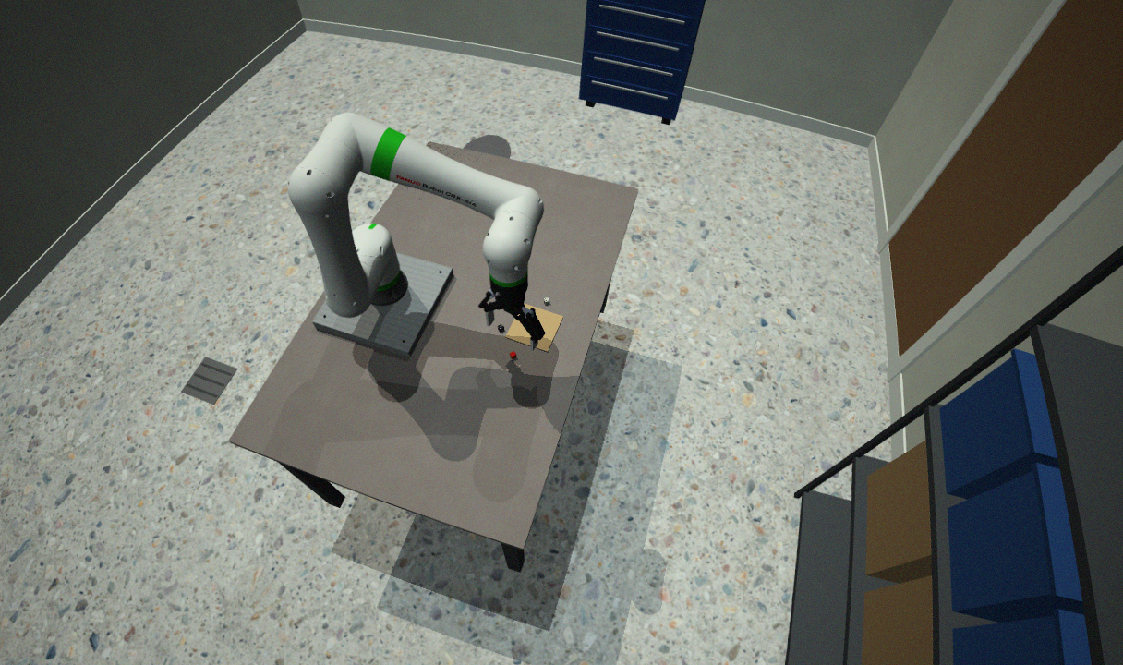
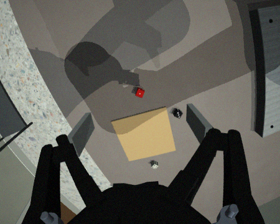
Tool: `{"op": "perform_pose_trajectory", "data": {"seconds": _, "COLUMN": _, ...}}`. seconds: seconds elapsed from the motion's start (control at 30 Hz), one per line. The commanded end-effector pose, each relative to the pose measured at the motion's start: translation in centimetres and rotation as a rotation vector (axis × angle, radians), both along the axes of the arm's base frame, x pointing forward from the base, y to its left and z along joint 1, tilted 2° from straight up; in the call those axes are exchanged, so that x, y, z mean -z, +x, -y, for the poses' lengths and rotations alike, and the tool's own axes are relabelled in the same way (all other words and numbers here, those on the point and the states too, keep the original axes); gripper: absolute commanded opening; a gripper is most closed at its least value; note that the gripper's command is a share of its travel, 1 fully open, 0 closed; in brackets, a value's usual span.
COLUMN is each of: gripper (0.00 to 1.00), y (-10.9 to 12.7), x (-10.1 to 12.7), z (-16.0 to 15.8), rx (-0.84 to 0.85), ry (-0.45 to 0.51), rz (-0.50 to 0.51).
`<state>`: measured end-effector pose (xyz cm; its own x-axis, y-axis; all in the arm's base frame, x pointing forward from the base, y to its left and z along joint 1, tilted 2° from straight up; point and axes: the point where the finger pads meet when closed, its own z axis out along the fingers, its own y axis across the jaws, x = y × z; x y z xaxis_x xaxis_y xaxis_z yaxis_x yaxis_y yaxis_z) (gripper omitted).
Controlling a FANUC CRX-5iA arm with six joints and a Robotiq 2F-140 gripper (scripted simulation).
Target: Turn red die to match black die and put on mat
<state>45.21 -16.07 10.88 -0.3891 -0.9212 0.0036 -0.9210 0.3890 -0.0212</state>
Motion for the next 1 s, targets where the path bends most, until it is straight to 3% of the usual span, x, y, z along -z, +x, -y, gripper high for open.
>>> {"op": "perform_pose_trajectory", "data": {"seconds": 0.0, "gripper": 1.0, "y": 0.0, "x": 0.2, "z": 0.0, "rx": 0.165, "ry": -0.008, "rz": 0.002}}
{"op": "perform_pose_trajectory", "data": {"seconds": 0.47, "gripper": 1.0, "y": 0.1, "x": 0.7, "z": 0.1, "rx": 0.57, "ry": -0.001, "rz": 0.009}}
{"op": "perform_pose_trajectory", "data": {"seconds": 0.57, "gripper": 1.0, "y": 0.1, "x": 0.7, "z": 0.1, "rx": 0.583, "ry": 0.0, "rz": 0.009}}
{"op": "perform_pose_trajectory", "data": {"seconds": 0.6, "gripper": 1.0, "y": 0.1, "x": 0.8, "z": 0.1, "rx": 0.683, "ry": 0.002, "rz": 0.011}}
{"op": "perform_pose_trajectory", "data": {"seconds": 0.97, "gripper": 1.0, "y": 0.2, "x": 1.2, "z": 0.2, "rx": 0.99, "ry": 0.007, "rz": 0.016}}
